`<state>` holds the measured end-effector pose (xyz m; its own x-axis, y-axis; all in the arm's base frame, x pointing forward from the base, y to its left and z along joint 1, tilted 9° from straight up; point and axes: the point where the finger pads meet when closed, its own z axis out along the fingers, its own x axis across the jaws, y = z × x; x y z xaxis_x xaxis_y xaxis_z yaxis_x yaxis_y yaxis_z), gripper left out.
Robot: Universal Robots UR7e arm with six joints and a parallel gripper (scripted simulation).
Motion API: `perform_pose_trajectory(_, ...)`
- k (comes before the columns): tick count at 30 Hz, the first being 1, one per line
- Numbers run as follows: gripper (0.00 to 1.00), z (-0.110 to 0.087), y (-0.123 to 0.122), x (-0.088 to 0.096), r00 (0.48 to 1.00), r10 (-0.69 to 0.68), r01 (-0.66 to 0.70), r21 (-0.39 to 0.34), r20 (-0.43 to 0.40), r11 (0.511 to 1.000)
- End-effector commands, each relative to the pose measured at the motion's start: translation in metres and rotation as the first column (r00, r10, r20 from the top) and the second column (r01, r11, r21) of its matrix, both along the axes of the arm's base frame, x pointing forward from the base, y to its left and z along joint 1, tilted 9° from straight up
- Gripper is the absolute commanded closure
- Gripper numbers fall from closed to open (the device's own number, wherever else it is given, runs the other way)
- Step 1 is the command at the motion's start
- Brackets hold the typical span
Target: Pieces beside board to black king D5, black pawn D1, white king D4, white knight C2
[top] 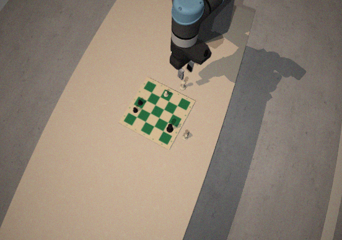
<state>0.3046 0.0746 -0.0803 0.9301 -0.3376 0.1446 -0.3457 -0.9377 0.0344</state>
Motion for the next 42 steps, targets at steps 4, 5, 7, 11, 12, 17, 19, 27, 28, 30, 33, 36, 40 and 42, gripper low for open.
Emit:
perform_pose_trajectory(4, 0.21, -0.008, -0.001, 0.001, 1.0, 0.0, 0.0, -0.001, 0.001, 1.0)
perform_pose_trajectory(5, 0.21, -0.009, -0.001, 0.002, 1.0, 0.0, 0.0, -0.001, 0.001, 1.0)
perform_pose_trajectory(7, 0.21, -0.012, -0.002, 0.002, 1.0, -0.001, 0.001, -0.001, 0.001, 1.0)
perform_pose_trajectory(11, 0.21, -0.016, -0.002, 0.004, 1.0, -0.001, 0.001, -0.001, 0.003, 1.0)
perform_pose_trajectory(12, 0.21, -0.016, -0.002, 0.004, 1.0, -0.001, 0.001, -0.001, 0.003, 1.0)
perform_pose_trajectory(17, 0.21, -0.024, -0.003, 0.005, 1.0, -0.001, 0.001, -0.001, 0.003, 1.0)
perform_pose_trajectory(19, 0.21, -0.027, -0.003, 0.005, 1.0, -0.001, 0.001, -0.001, 0.003, 1.0)
perform_pose_trajectory(27, 0.21, -0.039, -0.004, 0.007, 1.0, -0.001, 0.001, -0.001, 0.003, 1.0)
perform_pose_trajectory(28, 0.21, -0.039, -0.004, 0.007, 1.0, -0.001, 0.001, -0.001, 0.003, 1.0)
perform_pose_trajectory(30, 0.21, -0.04, -0.004, 0.007, 1.0, -0.001, 0.001, -0.001, 0.003, 1.0)
perform_pose_trajectory(33, 0.21, -0.044, -0.004, 0.007, 1.0, -0.001, 0.001, -0.001, 0.003, 1.0)
perform_pose_trajectory(36, 0.21, -0.046, -0.004, 0.008, 1.0, -0.001, 0.001, -0.001, 0.003, 1.0)
perform_pose_trajectory(40, 0.21, -0.048, -0.005, 0.008, 1.0, -0.001, 0.001, -0.001, 0.003, 1.0)
perform_pose_trajectory(42, 0.21, -0.049, -0.004, 0.007, 1.0, 0.0, 0.0, -0.001, 0.002, 1.0)
